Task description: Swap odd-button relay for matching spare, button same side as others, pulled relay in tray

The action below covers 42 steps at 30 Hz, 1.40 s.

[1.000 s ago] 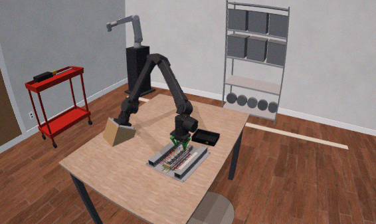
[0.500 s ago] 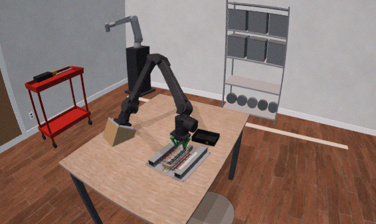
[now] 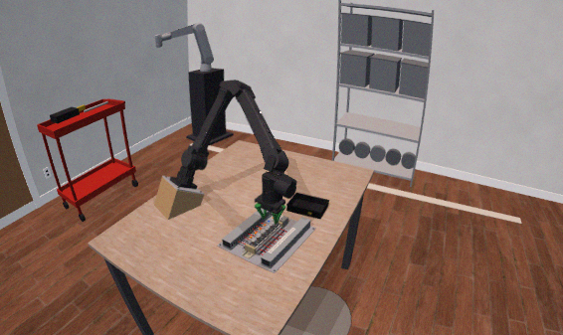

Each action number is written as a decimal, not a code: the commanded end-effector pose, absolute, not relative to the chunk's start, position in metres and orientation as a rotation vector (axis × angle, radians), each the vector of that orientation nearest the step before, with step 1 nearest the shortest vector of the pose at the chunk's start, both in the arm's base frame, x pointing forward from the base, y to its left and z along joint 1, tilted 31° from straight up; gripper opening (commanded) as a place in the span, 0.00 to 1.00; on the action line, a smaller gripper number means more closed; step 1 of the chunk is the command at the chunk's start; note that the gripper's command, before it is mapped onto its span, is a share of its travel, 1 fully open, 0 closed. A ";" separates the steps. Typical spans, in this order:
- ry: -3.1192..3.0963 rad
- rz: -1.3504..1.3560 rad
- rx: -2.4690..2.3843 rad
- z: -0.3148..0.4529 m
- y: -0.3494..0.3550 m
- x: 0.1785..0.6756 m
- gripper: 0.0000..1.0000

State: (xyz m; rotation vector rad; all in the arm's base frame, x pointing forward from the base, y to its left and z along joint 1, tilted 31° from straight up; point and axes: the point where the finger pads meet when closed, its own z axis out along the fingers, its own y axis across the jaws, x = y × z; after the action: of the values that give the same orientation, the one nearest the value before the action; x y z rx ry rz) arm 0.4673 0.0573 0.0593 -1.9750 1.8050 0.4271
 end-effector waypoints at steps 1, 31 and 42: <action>1.767 0.360 -1.973 0.078 0.062 0.485 0.59; 1.795 0.412 -1.978 0.062 0.063 0.475 0.59; 1.796 0.414 -1.978 0.061 0.063 0.474 0.59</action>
State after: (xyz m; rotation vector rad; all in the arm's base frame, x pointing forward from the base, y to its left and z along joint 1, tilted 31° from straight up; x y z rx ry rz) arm 0.4713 0.0571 0.0623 -1.9740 1.8001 0.4171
